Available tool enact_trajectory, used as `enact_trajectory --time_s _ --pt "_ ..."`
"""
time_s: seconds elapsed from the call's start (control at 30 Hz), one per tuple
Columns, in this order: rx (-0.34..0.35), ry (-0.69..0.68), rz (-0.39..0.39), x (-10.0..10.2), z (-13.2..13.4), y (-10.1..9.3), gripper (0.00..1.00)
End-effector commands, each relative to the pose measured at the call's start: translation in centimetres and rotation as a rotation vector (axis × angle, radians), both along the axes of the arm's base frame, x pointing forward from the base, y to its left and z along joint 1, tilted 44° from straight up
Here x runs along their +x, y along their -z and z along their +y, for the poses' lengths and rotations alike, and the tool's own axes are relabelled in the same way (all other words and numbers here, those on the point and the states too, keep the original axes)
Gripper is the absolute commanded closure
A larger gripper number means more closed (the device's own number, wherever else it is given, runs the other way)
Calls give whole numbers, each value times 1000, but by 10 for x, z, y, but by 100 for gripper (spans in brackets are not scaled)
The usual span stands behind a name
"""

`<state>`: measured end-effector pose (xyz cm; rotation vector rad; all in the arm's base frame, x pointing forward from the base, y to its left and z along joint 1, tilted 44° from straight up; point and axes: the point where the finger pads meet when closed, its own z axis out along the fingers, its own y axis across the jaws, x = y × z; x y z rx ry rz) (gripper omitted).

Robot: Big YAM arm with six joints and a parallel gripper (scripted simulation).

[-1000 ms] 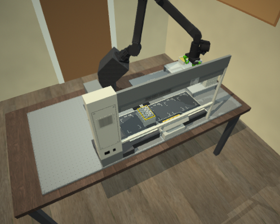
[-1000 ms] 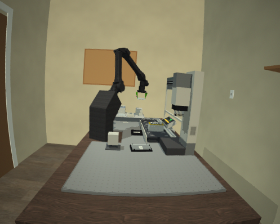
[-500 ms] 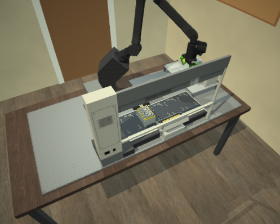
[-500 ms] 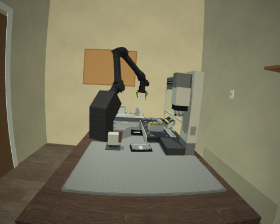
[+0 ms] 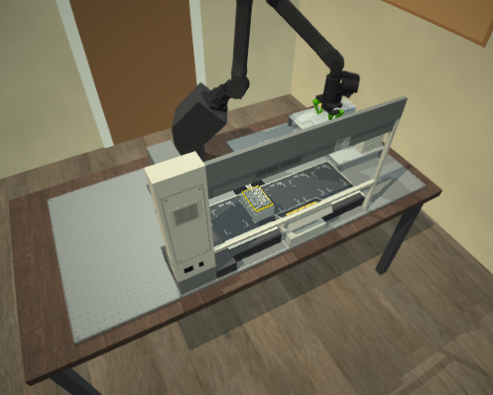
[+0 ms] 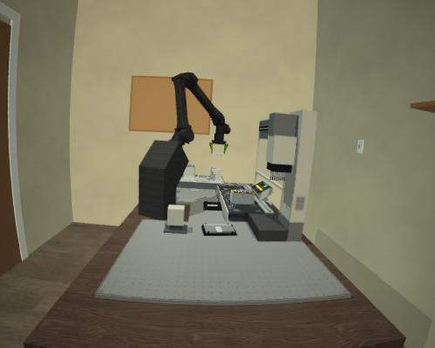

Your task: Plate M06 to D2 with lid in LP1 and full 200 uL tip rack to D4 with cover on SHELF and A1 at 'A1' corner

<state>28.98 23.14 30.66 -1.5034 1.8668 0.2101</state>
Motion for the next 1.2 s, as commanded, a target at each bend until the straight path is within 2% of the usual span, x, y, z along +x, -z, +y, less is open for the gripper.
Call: enact_trajectory --time_s 0.0,0.63,0.67,0.73,0.8,0.87,1.17 --pt "41 2 -38 -10 4 -16 100" --pt "45 2 -34 -44 15 -4 100" --pt "57 1 -46 -43 17 -13 100" --pt "62 23 -53 -36 12 -18 100" --pt "66 45 -14 -37 15 -11 100" --pt "66 45 -14 -37 15 -11 100" --pt "145 165 85 -38 16 -11 100"
